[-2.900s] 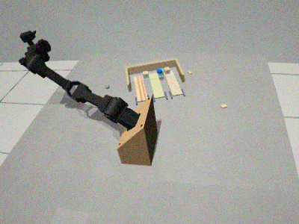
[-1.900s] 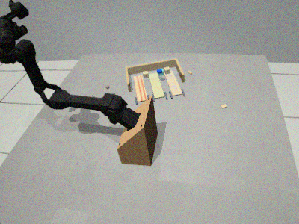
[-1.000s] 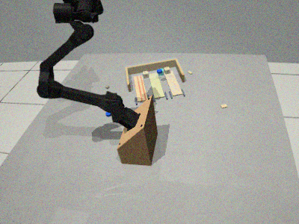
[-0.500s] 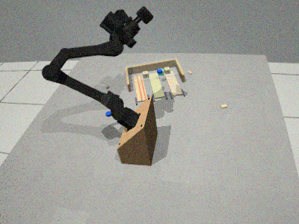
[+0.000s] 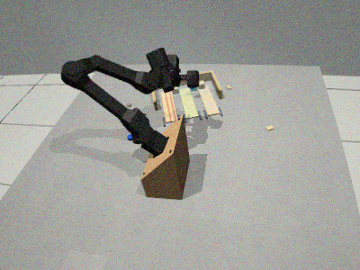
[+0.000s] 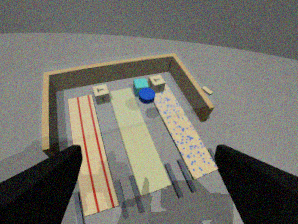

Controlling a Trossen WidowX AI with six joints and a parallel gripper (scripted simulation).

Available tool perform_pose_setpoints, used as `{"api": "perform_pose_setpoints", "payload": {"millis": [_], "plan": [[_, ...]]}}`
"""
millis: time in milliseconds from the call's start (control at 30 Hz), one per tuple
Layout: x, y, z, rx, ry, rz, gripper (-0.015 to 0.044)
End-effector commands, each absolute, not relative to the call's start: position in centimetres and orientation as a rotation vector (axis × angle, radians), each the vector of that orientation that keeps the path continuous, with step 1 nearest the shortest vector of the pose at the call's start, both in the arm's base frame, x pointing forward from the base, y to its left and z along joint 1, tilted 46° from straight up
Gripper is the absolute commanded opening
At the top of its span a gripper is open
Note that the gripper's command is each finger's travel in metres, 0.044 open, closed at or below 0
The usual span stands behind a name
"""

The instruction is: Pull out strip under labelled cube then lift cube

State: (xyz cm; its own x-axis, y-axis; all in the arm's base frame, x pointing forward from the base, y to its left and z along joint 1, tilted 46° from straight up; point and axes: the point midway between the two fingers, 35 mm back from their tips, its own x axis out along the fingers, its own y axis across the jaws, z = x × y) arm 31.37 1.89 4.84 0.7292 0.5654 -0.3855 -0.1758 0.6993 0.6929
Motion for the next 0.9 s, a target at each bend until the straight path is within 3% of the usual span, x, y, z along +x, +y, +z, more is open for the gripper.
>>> {"api": "perform_pose_setpoints", "payload": {"millis": [0, 400, 867], "plan": [[30.8, 2.5, 4.2, 0.709, 0.662, 0.449, 0.04], [30.8, 2.5, 4.2, 0.709, 0.662, 0.449, 0.04], [38.6, 1.8, -3.0, 0.45, 0.996, 0.549, 0.0032]]}}
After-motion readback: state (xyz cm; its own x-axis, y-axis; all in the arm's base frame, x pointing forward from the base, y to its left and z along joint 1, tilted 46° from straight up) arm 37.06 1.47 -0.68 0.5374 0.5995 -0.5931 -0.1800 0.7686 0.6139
